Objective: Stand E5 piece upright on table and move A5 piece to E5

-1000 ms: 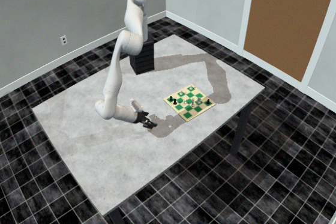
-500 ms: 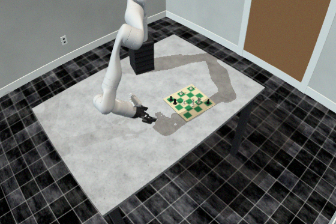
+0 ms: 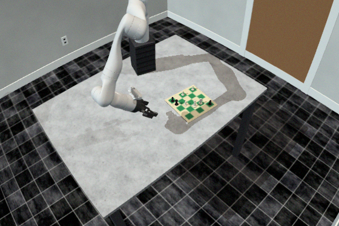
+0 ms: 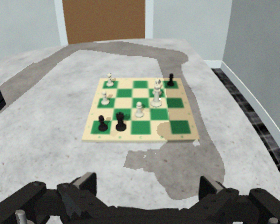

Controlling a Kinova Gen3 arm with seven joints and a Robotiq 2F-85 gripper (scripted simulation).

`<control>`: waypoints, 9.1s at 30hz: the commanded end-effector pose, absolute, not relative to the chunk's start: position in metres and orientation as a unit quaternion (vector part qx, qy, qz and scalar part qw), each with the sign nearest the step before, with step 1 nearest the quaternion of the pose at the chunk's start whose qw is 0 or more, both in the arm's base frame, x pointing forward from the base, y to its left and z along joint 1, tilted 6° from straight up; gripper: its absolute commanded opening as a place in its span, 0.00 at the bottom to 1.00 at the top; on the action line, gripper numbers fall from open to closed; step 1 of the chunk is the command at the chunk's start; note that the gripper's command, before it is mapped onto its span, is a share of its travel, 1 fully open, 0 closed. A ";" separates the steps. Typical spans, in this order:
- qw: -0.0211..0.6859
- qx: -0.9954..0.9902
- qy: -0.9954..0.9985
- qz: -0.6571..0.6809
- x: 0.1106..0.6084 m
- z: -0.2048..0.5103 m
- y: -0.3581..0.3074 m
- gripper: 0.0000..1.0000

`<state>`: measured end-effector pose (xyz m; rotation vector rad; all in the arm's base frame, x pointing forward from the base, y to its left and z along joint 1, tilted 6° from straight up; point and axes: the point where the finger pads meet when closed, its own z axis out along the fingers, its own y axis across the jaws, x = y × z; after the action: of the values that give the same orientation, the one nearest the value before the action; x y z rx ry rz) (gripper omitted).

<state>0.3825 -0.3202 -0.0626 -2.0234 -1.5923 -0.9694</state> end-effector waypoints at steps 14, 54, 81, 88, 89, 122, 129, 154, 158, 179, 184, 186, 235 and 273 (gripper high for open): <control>0.167 -0.655 -0.676 -0.294 0.410 -0.070 -0.284 1.00; -0.017 0.122 -0.992 0.004 0.520 -0.038 -0.037 1.00; -0.042 0.230 -0.972 0.033 0.528 -0.027 0.000 1.00; -0.042 0.230 -0.972 0.033 0.530 -0.054 -0.002 1.00; -0.041 0.229 -0.972 0.033 0.530 -0.062 -0.002 1.00; -0.041 0.229 -0.972 0.032 0.530 -0.072 -0.002 0.34; -0.041 0.229 -0.972 0.032 0.530 -0.072 -0.002 0.34; -0.042 0.230 -0.972 0.033 0.532 -0.089 -0.003 0.34; -0.042 0.230 -0.972 0.033 0.533 -0.095 -0.003 0.34; -0.042 0.230 -0.972 0.033 0.537 -0.121 -0.005 0.34; -0.042 0.230 -0.972 0.033 0.537 -0.123 -0.005 0.34; -0.042 0.230 -0.972 0.033 0.537 -0.123 -0.005 0.34; -0.042 0.230 -0.972 0.033 0.538 -0.124 -0.005 0.34; -0.042 0.230 -0.972 0.033 0.538 -0.124 -0.005 0.34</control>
<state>0.5374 -0.0048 -0.1253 0.7427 -3.1348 0.1058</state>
